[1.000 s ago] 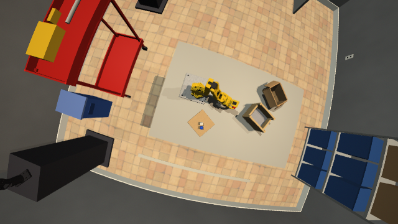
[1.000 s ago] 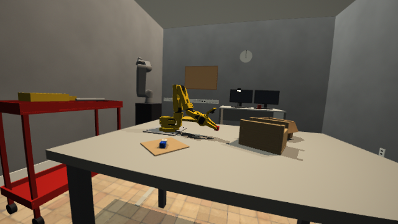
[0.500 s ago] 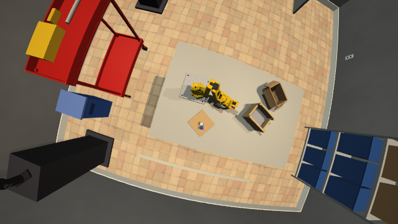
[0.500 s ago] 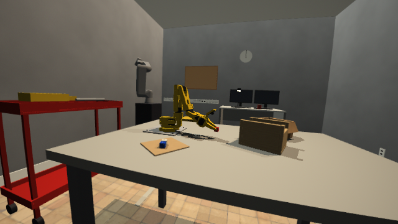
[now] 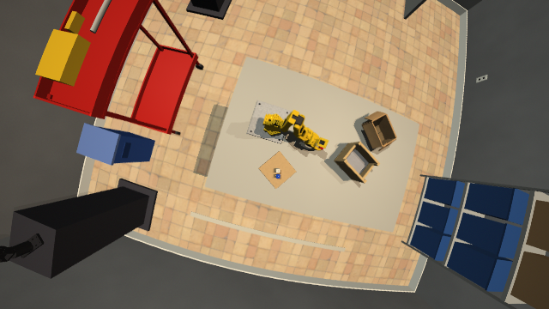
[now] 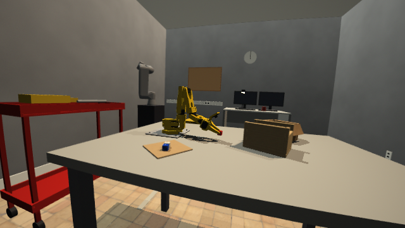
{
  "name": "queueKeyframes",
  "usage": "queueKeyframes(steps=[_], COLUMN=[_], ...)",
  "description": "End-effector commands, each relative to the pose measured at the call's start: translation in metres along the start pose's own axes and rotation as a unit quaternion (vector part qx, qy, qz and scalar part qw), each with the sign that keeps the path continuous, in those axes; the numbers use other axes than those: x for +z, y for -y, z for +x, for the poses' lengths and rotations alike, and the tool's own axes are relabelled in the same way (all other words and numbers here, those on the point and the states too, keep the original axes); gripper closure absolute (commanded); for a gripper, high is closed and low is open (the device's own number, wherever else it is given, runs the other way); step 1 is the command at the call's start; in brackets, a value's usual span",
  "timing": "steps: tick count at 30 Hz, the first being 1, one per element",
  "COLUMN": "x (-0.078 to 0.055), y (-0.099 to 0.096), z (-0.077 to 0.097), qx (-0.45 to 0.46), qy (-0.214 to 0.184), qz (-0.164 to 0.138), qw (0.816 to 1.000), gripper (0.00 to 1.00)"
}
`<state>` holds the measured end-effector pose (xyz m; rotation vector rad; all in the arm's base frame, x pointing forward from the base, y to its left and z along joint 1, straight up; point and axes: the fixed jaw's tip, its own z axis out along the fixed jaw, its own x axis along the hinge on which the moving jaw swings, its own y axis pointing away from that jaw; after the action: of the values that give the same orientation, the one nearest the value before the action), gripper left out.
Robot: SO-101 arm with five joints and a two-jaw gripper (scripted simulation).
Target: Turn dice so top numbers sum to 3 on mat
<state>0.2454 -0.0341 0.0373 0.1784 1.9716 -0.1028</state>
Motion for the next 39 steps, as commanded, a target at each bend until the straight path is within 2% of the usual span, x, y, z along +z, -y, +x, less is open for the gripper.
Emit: queueKeyframes(steps=[1, 39], x=[0.001, 0.006], y=[0.003, 0.003], z=[0.001, 0.014], qx=[-0.002, -0.002], qy=[0.003, 0.003], qz=[0.005, 0.004], qw=[1.000, 1.000], gripper=[1.00, 1.00])
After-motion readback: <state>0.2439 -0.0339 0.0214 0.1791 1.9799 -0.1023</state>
